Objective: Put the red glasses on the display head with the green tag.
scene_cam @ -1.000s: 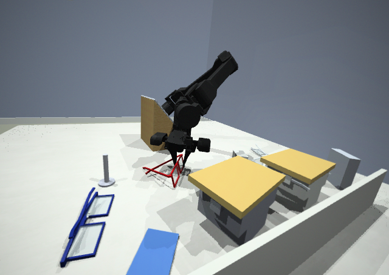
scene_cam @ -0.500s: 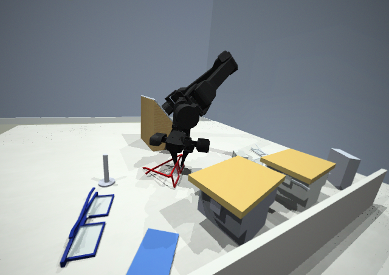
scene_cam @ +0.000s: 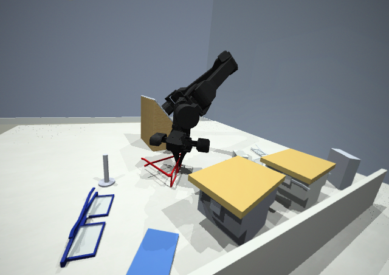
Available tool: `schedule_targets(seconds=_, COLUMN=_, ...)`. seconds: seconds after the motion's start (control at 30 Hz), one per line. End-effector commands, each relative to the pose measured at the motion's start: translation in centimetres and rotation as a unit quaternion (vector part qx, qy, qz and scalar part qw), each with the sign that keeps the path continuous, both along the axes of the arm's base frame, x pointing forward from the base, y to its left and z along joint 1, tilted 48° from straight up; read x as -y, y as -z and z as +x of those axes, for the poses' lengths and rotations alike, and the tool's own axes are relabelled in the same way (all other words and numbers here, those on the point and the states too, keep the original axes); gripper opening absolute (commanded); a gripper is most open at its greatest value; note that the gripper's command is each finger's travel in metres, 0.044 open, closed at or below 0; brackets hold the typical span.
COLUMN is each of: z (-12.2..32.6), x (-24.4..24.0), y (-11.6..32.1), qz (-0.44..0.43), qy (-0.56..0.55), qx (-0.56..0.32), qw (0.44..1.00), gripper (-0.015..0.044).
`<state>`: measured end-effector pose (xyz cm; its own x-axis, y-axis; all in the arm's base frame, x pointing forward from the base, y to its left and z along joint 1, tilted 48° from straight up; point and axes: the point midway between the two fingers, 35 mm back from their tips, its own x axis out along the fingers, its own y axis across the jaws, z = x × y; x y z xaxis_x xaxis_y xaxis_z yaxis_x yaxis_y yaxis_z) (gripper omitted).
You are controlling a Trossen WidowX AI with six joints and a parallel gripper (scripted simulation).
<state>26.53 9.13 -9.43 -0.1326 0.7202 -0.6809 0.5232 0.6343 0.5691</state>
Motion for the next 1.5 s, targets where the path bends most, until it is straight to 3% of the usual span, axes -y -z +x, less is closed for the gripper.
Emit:
schedule_targets(seconds=0.0, z=0.1, x=0.1, y=-0.1, qz=0.0, qy=0.0, qx=0.0, qw=1.0, gripper=0.0)
schedule_targets(seconds=0.63, z=1.8, x=7.6, y=-6.7, qz=0.0, qy=0.002, qx=0.0, qw=1.0, gripper=0.0)
schedule_targets(seconds=0.9, z=2.0, x=8.2, y=-6.3, qz=0.002, qy=-0.014, qx=0.017, qw=1.0, gripper=0.0)
schedule_targets(seconds=1.47, z=2.4, x=14.0, y=-1.1, qz=0.021, qy=-0.157, qx=0.169, qw=0.973, gripper=0.0)
